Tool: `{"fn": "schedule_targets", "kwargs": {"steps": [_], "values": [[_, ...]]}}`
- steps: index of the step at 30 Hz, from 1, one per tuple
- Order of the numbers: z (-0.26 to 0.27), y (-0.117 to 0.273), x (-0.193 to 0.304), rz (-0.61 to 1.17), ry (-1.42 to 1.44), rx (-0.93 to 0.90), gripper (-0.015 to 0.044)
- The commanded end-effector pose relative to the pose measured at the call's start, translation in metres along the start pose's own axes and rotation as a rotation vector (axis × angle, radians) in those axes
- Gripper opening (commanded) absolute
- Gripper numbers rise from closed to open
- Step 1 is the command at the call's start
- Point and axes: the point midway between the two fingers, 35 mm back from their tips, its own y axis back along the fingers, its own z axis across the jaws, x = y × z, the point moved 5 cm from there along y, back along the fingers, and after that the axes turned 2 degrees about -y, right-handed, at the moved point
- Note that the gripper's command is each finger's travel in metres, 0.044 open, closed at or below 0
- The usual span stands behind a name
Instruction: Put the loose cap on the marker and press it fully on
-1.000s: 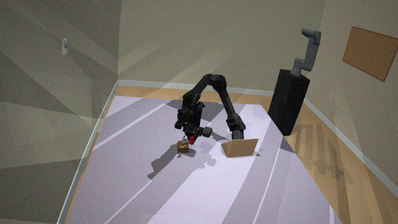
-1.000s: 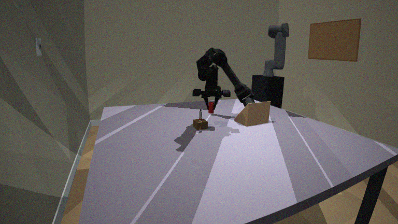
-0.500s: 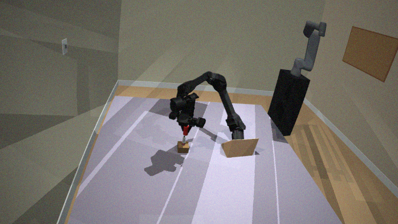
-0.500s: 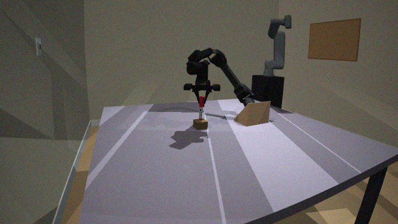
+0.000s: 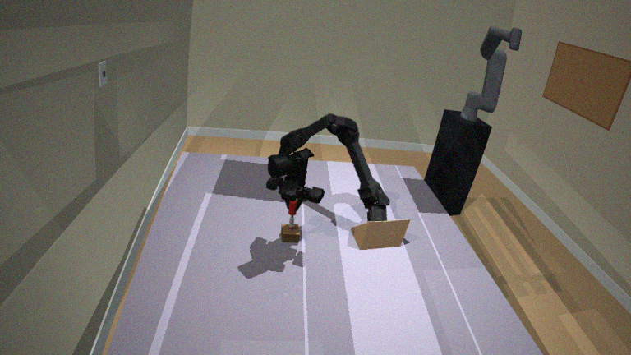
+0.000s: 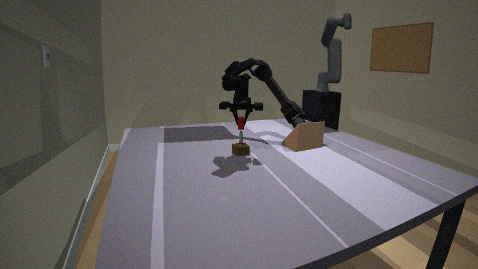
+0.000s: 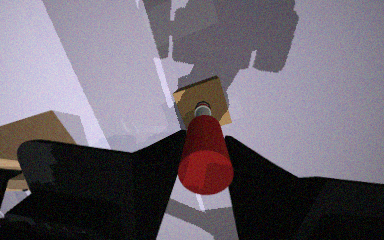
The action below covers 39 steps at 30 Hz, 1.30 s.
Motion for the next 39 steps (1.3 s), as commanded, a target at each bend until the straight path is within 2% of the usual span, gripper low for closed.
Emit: {"fn": "schedule_targets", "kwargs": {"steps": [1,29,39], "values": [[0.001,-0.008,0.001,0.007,0.009,0.002,0.0000],[0.001,-0.052,0.002,0.009,0.008,0.003,0.0000],[0.001,-0.053,0.002,0.010,0.008,0.004,0.0000]]}}
